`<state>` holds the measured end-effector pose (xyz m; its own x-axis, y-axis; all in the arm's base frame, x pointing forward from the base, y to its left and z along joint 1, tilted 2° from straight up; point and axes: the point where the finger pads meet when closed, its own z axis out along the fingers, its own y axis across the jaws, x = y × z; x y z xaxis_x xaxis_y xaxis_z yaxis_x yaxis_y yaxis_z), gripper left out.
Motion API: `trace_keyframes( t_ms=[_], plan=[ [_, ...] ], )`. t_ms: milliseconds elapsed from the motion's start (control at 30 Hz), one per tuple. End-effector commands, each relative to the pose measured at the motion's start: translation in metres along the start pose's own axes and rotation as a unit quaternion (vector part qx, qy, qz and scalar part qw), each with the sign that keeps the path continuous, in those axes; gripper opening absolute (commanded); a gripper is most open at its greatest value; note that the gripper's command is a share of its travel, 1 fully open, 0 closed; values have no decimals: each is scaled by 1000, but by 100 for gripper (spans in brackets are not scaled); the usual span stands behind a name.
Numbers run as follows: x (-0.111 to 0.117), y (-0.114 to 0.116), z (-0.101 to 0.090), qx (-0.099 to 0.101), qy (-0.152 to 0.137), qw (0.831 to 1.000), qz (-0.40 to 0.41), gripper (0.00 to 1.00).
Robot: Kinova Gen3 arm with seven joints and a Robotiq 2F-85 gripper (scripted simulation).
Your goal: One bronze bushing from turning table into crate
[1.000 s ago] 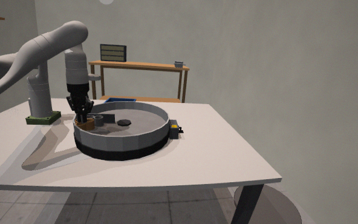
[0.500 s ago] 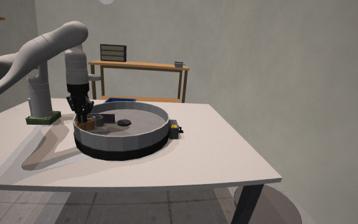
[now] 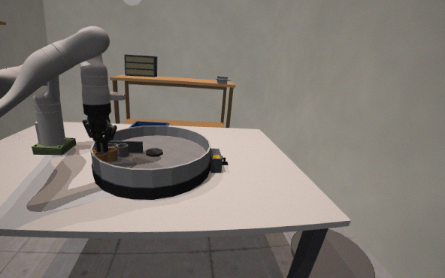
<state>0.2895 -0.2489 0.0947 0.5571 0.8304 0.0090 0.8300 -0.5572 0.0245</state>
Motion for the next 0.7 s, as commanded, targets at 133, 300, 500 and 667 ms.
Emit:
trace_keyframes(
  t_ms=[133,300,500,667],
  plan=[
    [0,1,1,-3,0,1000,-4,18],
    [0,1,1,-3,0,1000,-4,18],
    [0,1,6,-1,0,1000,-1,18],
    [0,1,6,-1,0,1000,-1,18]
  ],
)
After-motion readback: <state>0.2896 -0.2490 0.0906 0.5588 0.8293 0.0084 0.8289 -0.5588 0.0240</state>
